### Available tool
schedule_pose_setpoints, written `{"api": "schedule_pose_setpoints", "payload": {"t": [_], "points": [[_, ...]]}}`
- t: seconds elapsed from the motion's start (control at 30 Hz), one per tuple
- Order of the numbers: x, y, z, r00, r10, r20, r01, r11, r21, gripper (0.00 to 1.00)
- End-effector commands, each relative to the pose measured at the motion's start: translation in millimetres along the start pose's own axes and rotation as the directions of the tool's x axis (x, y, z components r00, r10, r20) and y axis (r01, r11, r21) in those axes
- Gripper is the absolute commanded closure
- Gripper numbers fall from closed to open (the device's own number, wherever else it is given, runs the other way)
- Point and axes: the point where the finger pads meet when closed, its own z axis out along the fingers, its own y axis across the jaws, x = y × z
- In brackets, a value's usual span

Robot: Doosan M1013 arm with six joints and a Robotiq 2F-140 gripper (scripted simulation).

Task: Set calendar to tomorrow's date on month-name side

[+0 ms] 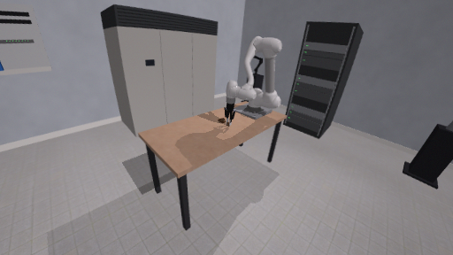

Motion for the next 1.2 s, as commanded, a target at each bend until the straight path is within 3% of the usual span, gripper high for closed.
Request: {"api": "schedule_pose_setpoints", "payload": {"t": [0.0,0.57,1.0,1.17], "points": [[0.0,0.0,-0.1,1.000,0.000,0.000,0.000,1.000,0.000,0.83],[0.0,0.0,-0.1,1.000,0.000,0.000,0.000,1.000,0.000,0.83],[0.0,0.0,-0.1,1.000,0.000,0.000,0.000,1.000,0.000,0.71],[0.0,0.0,-0.1,1.000,0.000,0.000,0.000,1.000,0.000,0.71]]}}
